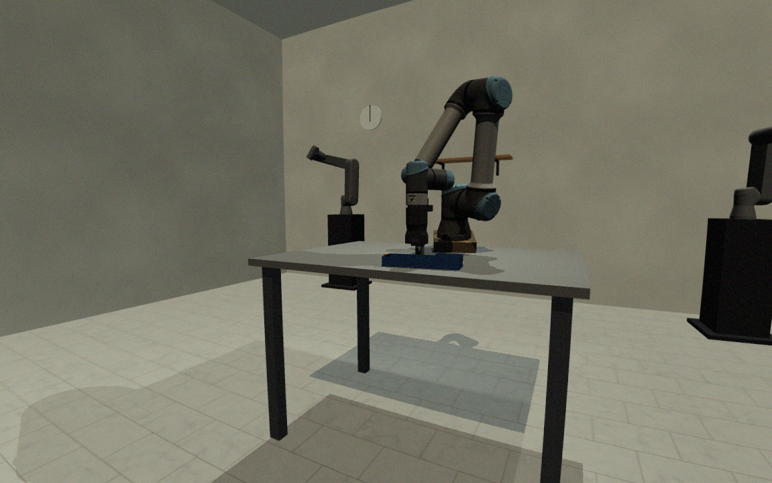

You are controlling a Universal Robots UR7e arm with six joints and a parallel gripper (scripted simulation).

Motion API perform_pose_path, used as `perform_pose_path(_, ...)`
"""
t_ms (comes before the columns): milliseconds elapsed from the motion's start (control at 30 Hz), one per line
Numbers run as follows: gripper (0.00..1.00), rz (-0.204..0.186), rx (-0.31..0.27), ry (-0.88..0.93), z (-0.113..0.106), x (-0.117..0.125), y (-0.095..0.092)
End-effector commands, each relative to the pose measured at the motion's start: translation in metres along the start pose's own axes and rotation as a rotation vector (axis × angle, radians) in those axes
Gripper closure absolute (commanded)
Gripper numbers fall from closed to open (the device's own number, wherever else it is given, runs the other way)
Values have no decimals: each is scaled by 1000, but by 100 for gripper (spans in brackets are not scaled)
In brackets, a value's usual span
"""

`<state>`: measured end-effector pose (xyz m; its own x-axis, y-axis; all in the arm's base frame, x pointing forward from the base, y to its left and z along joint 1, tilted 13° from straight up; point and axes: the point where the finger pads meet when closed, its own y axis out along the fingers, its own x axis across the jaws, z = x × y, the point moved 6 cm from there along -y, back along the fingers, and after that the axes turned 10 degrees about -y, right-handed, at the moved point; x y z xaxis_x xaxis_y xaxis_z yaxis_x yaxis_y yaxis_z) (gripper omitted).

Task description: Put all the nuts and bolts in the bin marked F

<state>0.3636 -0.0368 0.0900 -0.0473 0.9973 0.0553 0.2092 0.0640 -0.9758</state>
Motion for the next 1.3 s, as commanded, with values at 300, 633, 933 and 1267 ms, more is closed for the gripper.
perform_pose_path(300, 68, 1, -1, 0, 0, 0, 0)
perform_pose_path(633, 68, 1, -1, 0, 0, 0, -10)
perform_pose_path(933, 68, 1, -1, 0, 0, 0, -40)
perform_pose_path(1267, 68, 1, -1, 0, 0, 0, -60)
